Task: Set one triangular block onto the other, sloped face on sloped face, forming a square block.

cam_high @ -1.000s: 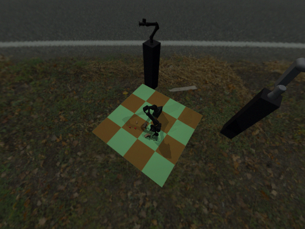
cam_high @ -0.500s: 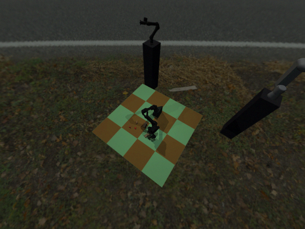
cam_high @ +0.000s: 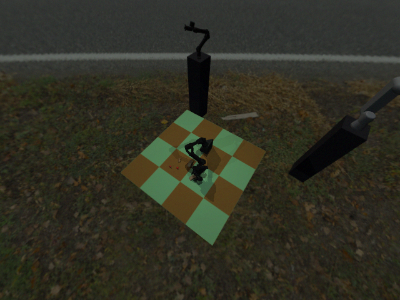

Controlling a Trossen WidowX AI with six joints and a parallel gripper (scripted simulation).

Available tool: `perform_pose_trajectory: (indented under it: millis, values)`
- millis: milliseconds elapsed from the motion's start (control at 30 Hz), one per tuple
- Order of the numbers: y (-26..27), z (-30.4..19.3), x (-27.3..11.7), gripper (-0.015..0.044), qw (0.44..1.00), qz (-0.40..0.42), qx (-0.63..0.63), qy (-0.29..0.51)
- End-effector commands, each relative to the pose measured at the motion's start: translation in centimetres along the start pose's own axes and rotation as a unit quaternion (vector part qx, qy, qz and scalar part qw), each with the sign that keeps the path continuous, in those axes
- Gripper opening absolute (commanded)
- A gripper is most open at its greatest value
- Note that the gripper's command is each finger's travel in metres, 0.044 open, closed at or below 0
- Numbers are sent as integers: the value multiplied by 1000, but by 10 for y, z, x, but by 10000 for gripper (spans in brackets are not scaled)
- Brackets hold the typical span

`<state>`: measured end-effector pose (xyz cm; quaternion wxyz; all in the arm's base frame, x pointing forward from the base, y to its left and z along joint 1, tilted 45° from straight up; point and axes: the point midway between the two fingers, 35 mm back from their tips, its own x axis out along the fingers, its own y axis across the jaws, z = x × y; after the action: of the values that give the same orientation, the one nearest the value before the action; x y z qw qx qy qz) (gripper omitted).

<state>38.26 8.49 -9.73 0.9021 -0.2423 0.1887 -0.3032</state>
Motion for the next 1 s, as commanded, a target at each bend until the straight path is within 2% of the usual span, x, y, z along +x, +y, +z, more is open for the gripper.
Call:
perform_pose_trajectory:
  millis: [0, 200, 467, 633, 967]
  values:
    - [0, 0, 0, 335, 1000, 0, 1, 0]
    - [0, 0, 0, 178, 1000, 0, 1, 0]
    - [0, 0, 0, 124, 1000, 0, 1, 0]
    - [1, 2, -1, 0, 1000, 1, 1, 1]
    - [10, 27, -26, 0, 1000, 4, 3, 9]
